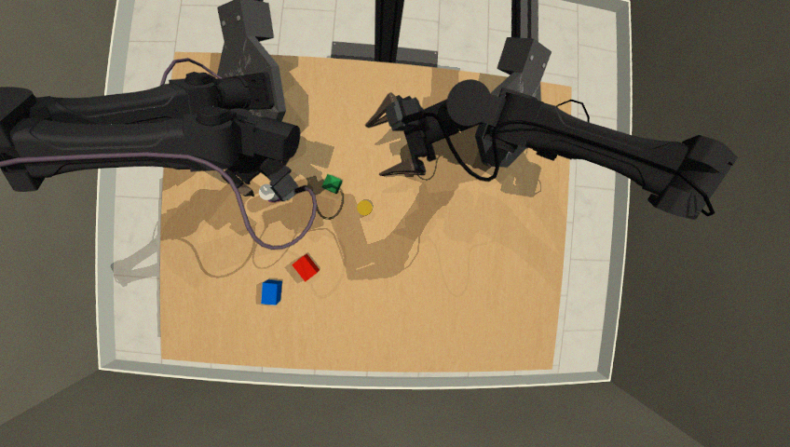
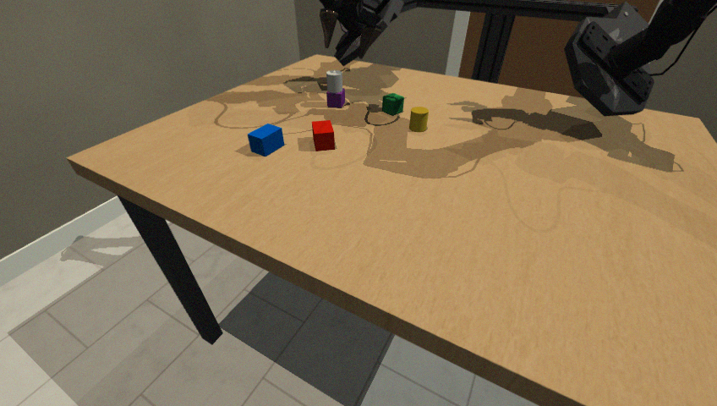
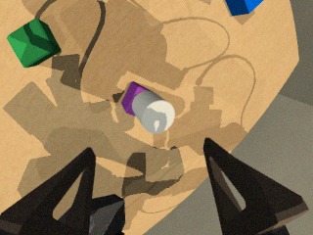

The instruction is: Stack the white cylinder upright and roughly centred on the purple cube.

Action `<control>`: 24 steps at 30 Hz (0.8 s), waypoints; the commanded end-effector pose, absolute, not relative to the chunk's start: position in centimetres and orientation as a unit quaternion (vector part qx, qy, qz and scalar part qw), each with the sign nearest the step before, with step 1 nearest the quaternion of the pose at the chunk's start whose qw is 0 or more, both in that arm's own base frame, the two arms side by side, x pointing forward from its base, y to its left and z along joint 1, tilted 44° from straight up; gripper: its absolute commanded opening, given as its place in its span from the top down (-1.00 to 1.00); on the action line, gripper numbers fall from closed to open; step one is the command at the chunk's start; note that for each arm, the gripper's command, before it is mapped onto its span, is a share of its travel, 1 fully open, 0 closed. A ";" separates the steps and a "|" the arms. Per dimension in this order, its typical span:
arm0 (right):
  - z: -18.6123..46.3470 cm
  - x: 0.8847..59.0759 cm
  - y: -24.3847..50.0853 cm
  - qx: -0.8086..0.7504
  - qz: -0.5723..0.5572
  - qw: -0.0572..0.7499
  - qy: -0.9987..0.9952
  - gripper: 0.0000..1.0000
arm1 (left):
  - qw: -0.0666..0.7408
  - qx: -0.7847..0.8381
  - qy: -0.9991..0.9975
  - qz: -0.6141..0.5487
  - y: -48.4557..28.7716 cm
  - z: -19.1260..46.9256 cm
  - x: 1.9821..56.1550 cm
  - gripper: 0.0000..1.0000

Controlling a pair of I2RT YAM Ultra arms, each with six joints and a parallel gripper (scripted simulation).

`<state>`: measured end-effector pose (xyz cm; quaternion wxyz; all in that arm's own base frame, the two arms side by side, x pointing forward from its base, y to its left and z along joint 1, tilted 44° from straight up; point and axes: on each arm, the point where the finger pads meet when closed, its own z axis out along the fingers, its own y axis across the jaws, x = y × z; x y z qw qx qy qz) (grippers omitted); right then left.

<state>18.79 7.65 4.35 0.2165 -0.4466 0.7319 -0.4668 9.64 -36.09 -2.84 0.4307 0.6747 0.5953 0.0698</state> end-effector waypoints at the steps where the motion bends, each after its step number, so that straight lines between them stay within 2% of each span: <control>1: 4.6 19.2 8.8 -0.398 -0.425 0.301 0.755 -1.00 | 0.433 0.676 0.593 0.065 -36.4 -2.8 9.4 -1.00; 11: 5.4 18.6 7.5 -0.280 -0.313 0.431 0.799 -1.00 | 0.433 0.676 0.593 0.065 -36.4 -2.8 9.4 -1.00; 24: 5.1 18.2 6.5 -0.229 -0.253 0.478 0.809 -1.00 | 0.433 0.676 0.593 0.065 -36.4 -2.8 9.4 -1.00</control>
